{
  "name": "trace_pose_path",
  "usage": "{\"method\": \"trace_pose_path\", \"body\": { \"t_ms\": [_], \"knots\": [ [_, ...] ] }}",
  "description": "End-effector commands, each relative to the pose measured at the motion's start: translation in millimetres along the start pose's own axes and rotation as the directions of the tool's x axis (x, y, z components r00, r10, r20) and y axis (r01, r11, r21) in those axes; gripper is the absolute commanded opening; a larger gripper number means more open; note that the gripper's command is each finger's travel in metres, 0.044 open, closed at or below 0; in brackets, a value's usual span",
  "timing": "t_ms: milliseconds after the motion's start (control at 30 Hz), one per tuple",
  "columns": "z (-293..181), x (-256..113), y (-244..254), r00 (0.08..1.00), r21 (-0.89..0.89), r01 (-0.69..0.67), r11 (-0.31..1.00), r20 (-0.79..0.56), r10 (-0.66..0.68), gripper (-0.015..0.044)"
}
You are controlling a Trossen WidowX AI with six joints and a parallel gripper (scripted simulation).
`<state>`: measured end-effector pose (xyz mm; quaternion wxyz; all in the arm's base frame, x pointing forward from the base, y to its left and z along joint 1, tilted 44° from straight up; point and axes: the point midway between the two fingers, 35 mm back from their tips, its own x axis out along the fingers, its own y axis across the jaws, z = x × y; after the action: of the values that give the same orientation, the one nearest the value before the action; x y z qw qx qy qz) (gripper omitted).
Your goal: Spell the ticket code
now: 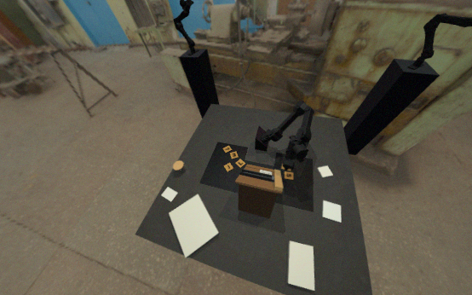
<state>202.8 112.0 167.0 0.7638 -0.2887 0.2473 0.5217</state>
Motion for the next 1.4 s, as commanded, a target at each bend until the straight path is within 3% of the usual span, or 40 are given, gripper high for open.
{"method": "trace_pose_path", "body": {
  "t_ms": [0,633,1367],
  "knots": [
    [-4,-7,-19,0.998,0.062,0.059,0.996,-0.018,-0.058,0.0],
    [-55,-45,-100,0.956,0.325,0.293,0.899,-0.13,-0.264,0.0],
    [-130,-48,-141,0.96,0.652,0.272,0.707,-0.135,-0.245,0.0]
  ]
}}
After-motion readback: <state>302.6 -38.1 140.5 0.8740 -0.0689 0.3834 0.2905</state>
